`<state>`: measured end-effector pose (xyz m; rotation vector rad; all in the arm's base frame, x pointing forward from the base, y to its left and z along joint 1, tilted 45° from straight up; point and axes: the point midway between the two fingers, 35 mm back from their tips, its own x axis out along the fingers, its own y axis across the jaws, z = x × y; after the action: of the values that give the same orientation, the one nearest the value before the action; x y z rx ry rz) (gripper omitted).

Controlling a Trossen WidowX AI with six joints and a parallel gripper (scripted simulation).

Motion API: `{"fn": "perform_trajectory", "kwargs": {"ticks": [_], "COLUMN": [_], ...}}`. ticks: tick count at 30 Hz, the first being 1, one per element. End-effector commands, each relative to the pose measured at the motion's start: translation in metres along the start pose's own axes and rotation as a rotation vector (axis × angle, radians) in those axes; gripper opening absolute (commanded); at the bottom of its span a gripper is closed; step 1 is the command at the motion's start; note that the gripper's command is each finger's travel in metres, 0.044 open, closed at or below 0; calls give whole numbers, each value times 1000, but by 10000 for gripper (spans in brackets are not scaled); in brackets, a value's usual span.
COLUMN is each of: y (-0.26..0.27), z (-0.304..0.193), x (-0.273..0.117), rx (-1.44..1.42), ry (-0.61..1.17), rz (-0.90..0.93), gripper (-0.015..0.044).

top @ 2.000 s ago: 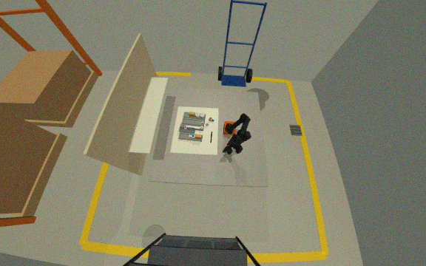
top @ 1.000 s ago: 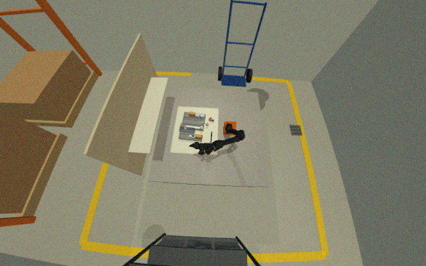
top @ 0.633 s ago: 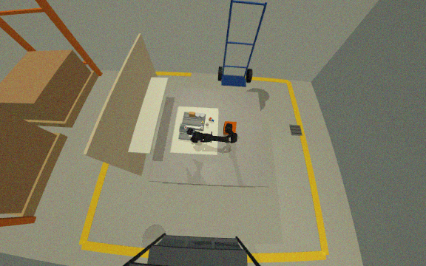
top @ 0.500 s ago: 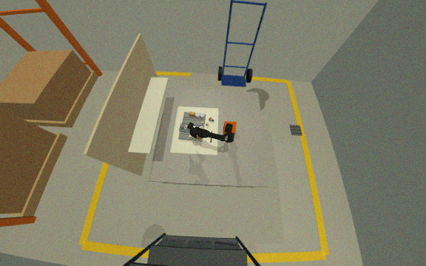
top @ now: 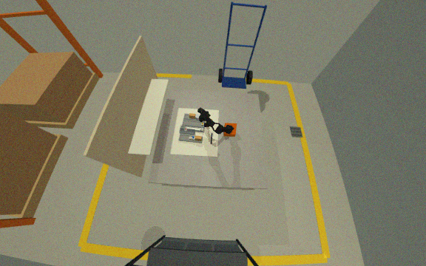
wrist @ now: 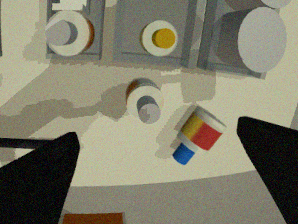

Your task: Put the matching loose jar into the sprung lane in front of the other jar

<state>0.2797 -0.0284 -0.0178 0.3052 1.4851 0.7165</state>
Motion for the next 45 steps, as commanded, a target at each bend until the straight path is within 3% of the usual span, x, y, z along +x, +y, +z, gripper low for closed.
{"fn": "perform_trajectory", "kwargs": {"ticks": [1,7,11,44,45], "y": [-2,-6,-2,5,5], "z": [-16,-15,-14,-13,-13], "x": [8,11,41,87,87], "rx": [131,130,130,130,130], "ry": [-1,-2,-2,-2,-2], "rz": [113,113,115,117,117], "gripper": [440,440,440,440,414]}}
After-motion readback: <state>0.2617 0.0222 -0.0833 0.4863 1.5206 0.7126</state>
